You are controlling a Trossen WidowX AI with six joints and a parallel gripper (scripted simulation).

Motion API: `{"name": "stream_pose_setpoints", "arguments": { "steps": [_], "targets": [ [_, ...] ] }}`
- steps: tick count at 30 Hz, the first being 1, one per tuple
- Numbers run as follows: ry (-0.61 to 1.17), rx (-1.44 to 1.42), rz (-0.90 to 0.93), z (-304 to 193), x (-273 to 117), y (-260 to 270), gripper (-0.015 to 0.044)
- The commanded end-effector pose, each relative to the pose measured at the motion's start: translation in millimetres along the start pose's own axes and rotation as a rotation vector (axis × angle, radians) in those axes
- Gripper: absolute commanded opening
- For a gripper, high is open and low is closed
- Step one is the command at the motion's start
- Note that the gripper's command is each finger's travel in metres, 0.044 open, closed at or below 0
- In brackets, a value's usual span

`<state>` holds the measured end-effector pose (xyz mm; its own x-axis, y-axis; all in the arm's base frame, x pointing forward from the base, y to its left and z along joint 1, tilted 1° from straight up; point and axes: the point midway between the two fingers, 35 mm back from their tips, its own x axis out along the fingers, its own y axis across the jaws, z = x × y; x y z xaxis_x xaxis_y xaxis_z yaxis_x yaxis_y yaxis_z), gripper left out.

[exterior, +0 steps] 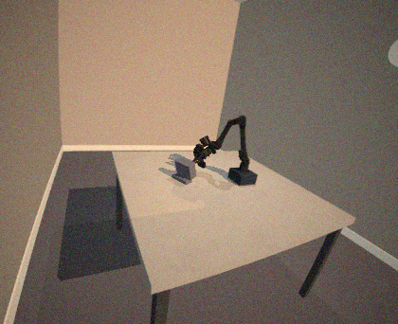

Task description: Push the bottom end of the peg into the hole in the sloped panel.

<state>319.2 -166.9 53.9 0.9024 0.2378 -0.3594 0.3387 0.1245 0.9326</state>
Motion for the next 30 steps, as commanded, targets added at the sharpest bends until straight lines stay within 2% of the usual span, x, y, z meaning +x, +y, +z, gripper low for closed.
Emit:
{"name": "stream_pose_setpoints", "arguments": {
  "steps": [1,30],
  "targets": [
    [0.002,-0.002,0.000,-1,0,0,0.0000],
    [0.002,-0.002,0.000,1,11,-1,0.0000]
  ]
}}
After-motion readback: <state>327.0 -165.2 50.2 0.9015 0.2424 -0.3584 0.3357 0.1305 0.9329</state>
